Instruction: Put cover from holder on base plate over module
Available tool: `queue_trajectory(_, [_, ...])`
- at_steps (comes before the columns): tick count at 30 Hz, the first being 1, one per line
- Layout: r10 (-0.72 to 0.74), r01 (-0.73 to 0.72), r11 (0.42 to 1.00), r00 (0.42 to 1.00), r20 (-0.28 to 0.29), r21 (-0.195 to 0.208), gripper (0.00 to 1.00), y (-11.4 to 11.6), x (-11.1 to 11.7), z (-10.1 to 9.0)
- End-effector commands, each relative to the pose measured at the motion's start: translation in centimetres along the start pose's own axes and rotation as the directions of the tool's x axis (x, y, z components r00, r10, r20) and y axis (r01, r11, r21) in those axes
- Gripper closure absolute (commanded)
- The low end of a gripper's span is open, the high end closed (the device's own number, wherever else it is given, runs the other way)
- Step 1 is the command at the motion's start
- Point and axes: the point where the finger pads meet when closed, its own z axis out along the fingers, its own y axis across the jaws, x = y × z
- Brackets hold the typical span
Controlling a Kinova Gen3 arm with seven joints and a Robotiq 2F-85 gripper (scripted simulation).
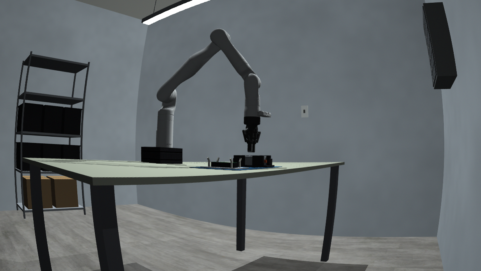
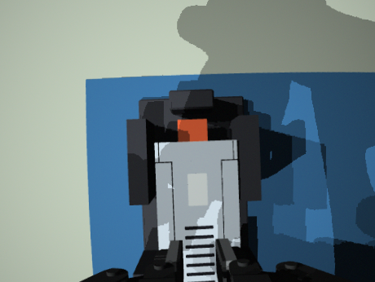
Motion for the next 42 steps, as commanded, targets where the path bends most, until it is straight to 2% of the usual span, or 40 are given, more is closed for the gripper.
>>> queue_trajectory(1, [0.000,0.000,1.000,1.000,-0.002,0.000,0.99,-0.02,0.06,-0.08])
queue_trajectory(37, [0.000,0.000,1.000,1.000,-0.002,0.000,1.00,-0.02,0.06,-0.08])
queue_trajectory(38, [0.000,0.000,1.000,1.000,-0.002,0.000,0.00,-0.02,0.06,-0.08])
queue_trajectory(42, [0.000,0.000,1.000,1.000,-0.002,0.000,0.00,-0.02,0.06,-0.08])
